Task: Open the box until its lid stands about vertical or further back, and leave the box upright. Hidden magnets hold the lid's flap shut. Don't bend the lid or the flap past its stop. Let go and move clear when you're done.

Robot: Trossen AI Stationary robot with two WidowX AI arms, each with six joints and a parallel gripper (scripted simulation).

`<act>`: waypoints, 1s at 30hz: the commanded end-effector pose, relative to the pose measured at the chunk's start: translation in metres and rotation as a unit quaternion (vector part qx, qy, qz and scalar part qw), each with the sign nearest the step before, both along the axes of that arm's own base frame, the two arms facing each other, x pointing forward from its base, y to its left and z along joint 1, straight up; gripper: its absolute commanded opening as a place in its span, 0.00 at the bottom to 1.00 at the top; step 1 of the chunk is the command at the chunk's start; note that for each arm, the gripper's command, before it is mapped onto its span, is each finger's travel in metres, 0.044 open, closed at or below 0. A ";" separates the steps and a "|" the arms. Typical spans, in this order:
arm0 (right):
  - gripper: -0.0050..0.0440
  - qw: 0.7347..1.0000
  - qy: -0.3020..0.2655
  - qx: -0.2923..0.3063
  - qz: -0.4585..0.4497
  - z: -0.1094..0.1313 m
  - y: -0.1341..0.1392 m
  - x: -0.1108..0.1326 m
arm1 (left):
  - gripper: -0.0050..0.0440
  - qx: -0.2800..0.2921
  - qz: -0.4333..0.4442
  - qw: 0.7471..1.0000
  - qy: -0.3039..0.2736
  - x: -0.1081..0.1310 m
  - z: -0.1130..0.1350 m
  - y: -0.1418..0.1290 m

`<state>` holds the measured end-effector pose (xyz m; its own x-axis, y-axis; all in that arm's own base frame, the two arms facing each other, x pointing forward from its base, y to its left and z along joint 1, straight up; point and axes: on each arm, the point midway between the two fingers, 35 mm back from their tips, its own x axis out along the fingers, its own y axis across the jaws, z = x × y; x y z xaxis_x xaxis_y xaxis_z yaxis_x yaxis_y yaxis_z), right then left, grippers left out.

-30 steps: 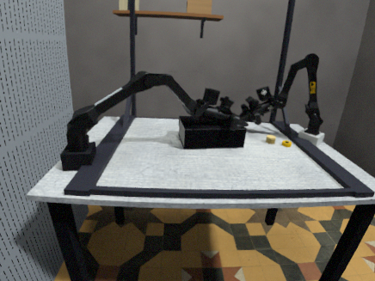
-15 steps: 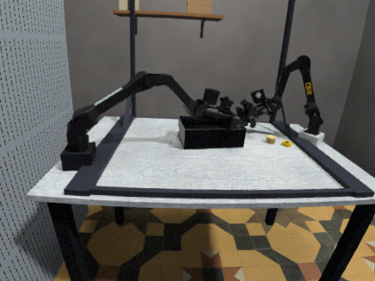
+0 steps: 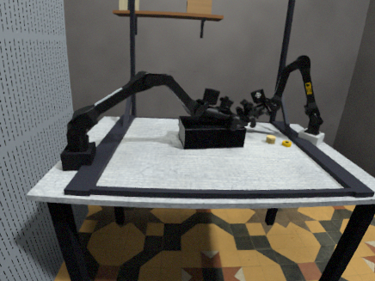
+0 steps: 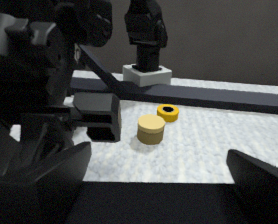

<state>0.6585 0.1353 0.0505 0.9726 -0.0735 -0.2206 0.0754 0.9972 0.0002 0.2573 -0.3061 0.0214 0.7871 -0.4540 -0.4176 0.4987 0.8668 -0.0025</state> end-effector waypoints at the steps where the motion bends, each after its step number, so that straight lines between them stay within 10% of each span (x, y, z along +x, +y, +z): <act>1: 1.00 0.999 0.044 -0.021 -0.002 -0.043 -0.003 -0.005 | 0.27 -0.006 0.000 1.000 -0.003 0.001 0.004 -0.004; 30: 1.00 0.999 0.044 -0.021 -0.002 -0.043 -0.003 -0.005 | 0.11 -0.006 0.000 1.000 -0.003 0.001 0.004 -0.003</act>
<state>0.6587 0.1353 0.0505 0.9726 -0.0736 -0.2203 0.0755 0.9971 0.0003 0.2567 -0.3064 0.0211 0.7861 -0.4546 -0.4187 0.4999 0.8661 -0.0017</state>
